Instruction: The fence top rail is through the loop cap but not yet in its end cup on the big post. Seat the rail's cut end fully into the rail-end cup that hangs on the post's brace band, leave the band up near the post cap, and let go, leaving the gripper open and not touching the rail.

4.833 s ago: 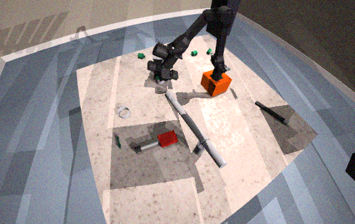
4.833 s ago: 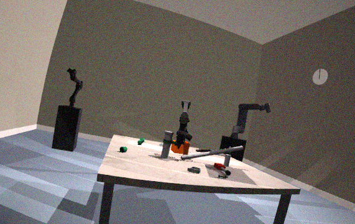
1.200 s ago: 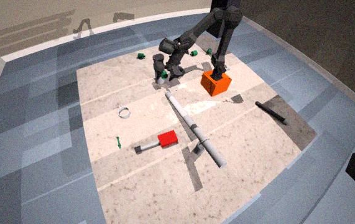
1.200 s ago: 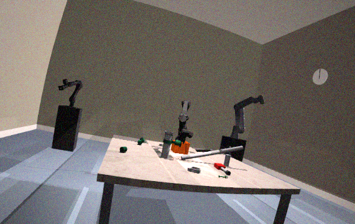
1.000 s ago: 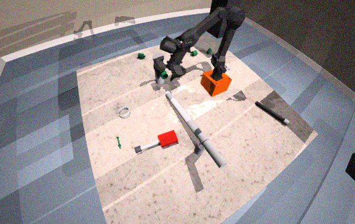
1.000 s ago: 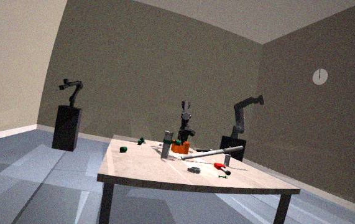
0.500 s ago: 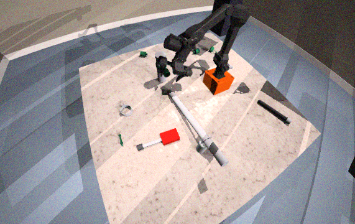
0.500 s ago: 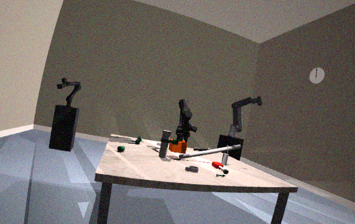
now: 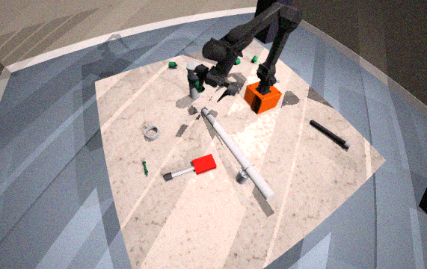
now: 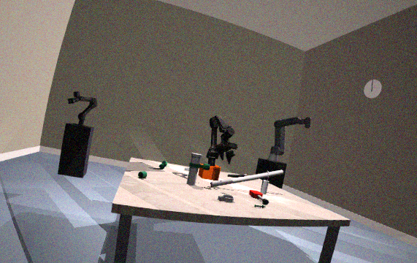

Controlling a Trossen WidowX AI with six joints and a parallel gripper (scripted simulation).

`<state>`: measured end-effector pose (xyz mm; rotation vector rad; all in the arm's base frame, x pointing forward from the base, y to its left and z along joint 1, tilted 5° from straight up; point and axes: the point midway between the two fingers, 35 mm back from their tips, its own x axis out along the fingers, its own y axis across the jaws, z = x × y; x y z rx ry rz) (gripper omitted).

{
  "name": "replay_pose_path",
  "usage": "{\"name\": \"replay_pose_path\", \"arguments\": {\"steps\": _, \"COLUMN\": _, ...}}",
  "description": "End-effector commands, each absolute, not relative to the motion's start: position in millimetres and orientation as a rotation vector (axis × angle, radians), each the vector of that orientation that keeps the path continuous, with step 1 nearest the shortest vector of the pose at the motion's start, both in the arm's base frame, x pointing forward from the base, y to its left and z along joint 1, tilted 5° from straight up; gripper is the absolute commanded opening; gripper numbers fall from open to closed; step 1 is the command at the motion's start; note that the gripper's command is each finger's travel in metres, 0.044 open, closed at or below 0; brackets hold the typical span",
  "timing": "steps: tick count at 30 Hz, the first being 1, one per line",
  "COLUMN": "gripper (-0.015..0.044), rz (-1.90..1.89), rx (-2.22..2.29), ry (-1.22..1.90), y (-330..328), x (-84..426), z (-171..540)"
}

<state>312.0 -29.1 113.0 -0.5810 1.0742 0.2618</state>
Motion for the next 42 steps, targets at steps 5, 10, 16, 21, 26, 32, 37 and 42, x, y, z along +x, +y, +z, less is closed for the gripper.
{"name": "replay_pose_path", "arguments": {"steps": 5, "gripper": 0.0440, "rz": -0.017, "rx": -0.077, "ry": 1.055, "y": 18.8, "x": 306.6, "z": 156.0}}
{"name": "replay_pose_path", "arguments": {"steps": 10, "gripper": 0.0440, "rz": -0.017, "rx": -0.077, "ry": 1.055, "y": 18.8, "x": 306.6, "z": 156.0}}
{"name": "replay_pose_path", "arguments": {"steps": 16, "gripper": 0.0440, "rz": -0.017, "rx": -0.077, "ry": 1.055, "y": 18.8, "x": 306.6, "z": 156.0}}
{"name": "replay_pose_path", "arguments": {"steps": 21, "gripper": 0.0440, "rz": 0.009, "rx": -0.120, "ry": 1.073, "y": 18.8, "x": 307.7, "z": 153.1}}
{"name": "replay_pose_path", "arguments": {"steps": 26, "gripper": 0.0440, "rz": 0.224, "rx": -0.435, "ry": 1.194, "y": 18.5, "x": 314.6, "z": 131.4}}
{"name": "replay_pose_path", "arguments": {"steps": 32, "gripper": 0.0440, "rz": 0.666, "rx": -0.882, "ry": 1.315, "y": 17.6, "x": 321.8, "z": 94.1}}
{"name": "replay_pose_path", "arguments": {"steps": 37, "gripper": 0.0440, "rz": 1.051, "rx": -1.149, "ry": 1.323, "y": 16.4, "x": 323.4, "z": 67.2}}
{"name": "replay_pose_path", "arguments": {"steps": 42, "gripper": 0.0440, "rz": 1.066, "rx": -1.158, "ry": 1.322, "y": 16.3, "x": 323.4, "z": 66.1}}
